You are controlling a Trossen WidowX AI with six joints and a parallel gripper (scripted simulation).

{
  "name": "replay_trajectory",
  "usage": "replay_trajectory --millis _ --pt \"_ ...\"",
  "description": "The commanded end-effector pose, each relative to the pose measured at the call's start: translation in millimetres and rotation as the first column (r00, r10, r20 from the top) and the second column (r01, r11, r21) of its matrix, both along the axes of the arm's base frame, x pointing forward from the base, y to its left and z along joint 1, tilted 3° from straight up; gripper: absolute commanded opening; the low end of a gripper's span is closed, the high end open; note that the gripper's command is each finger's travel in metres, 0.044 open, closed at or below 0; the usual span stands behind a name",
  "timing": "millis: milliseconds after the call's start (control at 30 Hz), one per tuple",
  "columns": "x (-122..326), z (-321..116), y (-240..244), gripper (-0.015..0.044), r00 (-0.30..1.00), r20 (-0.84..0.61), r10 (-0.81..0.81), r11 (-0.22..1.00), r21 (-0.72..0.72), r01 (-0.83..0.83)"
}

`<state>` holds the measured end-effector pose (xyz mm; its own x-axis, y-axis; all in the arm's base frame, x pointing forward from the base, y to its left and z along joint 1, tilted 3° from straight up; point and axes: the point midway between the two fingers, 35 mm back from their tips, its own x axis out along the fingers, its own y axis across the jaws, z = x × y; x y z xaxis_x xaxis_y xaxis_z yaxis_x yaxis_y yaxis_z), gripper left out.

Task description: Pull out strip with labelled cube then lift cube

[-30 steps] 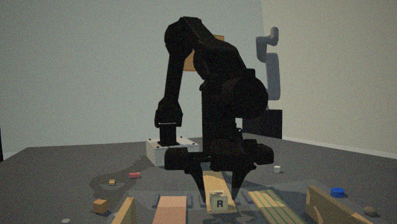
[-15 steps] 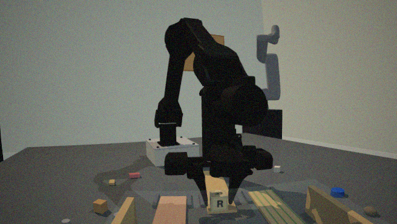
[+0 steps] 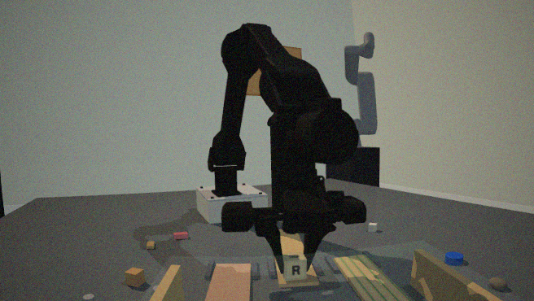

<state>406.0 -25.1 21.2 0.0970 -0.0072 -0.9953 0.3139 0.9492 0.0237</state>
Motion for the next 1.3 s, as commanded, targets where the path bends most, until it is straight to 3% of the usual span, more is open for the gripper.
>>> replay_trajectory --millis 0,400,1067,1267 --pt "-13 8 2 0.0000 1.000 -0.005 0.008 1.000 0.005 -0.008" --pt "-60 32 3 0.0000 1.000 -0.018 -0.009 1.000 0.002 0.009" --pt "-105 29 6 0.0000 1.000 -0.022 -0.009 1.000 0.002 0.009" --pt "-107 60 6 0.0000 1.000 -0.022 -0.009 1.000 0.002 0.009"
